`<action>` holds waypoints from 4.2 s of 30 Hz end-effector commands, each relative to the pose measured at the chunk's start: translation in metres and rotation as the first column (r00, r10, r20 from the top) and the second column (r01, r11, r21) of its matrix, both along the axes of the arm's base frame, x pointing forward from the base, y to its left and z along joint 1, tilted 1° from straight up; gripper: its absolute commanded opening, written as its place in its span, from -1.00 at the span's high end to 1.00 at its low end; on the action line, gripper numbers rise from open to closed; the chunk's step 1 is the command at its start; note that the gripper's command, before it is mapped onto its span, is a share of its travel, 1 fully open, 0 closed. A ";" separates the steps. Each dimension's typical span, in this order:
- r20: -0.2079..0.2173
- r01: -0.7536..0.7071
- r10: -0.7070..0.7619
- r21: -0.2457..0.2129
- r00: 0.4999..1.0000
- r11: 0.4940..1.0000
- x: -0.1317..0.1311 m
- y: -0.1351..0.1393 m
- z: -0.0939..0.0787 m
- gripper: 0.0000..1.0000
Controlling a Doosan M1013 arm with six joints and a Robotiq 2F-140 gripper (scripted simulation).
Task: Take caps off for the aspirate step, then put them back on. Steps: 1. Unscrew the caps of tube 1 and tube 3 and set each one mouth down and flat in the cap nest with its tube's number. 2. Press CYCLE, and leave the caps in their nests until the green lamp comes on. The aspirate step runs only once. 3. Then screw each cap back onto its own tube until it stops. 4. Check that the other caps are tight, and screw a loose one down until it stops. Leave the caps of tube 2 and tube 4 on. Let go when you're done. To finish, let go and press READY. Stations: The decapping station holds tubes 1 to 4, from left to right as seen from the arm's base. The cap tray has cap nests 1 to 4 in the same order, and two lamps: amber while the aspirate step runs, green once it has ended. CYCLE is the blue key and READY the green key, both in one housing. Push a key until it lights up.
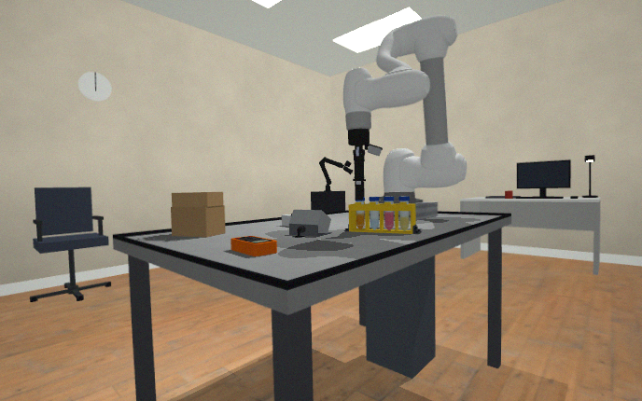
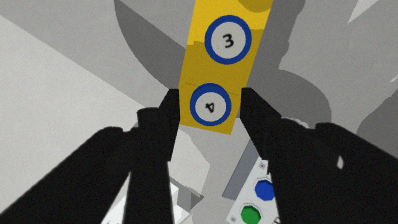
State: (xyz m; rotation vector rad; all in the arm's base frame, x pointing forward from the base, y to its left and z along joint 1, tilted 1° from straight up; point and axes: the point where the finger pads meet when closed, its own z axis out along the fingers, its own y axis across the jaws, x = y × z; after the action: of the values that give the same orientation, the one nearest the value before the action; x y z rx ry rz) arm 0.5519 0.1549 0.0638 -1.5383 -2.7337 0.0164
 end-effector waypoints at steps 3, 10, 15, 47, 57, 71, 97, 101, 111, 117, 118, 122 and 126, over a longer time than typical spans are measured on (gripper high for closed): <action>0.001 0.000 0.000 0.001 1.000 1.000 0.000 0.000 -0.002 0.18; 0.001 0.000 0.000 0.001 1.000 1.000 0.000 0.000 -0.002 0.41; 0.001 0.000 0.000 0.001 1.000 1.000 0.000 0.000 -0.002 0.41; 0.005 0.444 -0.444 -0.002 0.896 0.896 0.000 0.000 -0.002 0.41; 0.005 0.470 -0.470 -0.003 0.883 0.883 0.000 0.000 -0.002 0.18; 0.005 0.470 -0.470 -0.003 0.883 0.883 0.001 0.000 0.022 0.18; 0.004 0.351 -0.351 -0.002 0.936 0.936 0.064 -0.054 0.037 0.80; 0.004 0.351 -0.351 -0.002 0.936 0.936 0.087 -0.074 0.023 0.80; 0.004 0.351 -0.351 -0.002 0.936 0.936 0.139 -0.120 -0.011 0.80; 0.004 0.351 -0.351 -0.002 0.936 0.936 0.139 -0.120 -0.011 0.80; 0.004 0.351 -0.351 -0.002 0.936 0.936 0.139 -0.120 -0.011 0.80; 0.004 0.351 -0.351 -0.002 0.936 0.936 0.139 -0.120 -0.023 0.80; 0.004 0.351 -0.351 -0.002 0.936 0.936 0.139 -0.120 -0.028 0.80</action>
State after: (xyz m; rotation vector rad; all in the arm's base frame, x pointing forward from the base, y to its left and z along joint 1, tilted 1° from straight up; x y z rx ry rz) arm 0.6903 0.0350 0.0368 -2.0018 -2.4169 0.0179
